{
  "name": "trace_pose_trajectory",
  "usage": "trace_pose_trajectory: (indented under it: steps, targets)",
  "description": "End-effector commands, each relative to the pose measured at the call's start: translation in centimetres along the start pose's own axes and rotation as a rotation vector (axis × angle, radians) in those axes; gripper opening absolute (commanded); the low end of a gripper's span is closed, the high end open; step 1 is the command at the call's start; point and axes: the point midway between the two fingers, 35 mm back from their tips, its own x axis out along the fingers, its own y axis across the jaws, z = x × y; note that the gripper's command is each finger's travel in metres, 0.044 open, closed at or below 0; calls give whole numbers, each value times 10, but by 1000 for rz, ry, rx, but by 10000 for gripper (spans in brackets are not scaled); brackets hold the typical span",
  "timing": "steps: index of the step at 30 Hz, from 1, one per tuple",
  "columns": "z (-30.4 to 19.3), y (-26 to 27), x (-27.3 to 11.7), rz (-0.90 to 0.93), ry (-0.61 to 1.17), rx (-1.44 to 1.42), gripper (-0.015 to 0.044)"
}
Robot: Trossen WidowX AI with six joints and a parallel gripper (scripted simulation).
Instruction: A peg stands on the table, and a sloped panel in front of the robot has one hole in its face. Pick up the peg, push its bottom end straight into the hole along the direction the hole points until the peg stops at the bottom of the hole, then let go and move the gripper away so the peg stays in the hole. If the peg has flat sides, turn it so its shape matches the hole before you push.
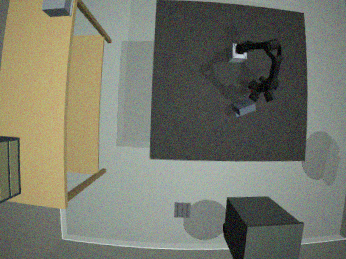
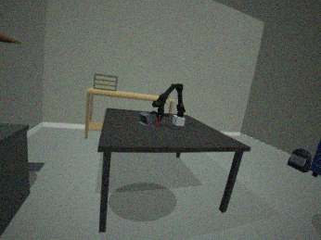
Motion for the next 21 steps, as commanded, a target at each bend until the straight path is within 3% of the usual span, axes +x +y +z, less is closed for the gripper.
trace_pose_trajectory:
  steps: [1, 11, 21]
  targets:
    - [-2, 2, -18, 2, 6, -2, 0]
    - [-3, 4, -66, -2, 6, 0, 0]
    - [-1, 8, -65, 0, 32, -47, 0]
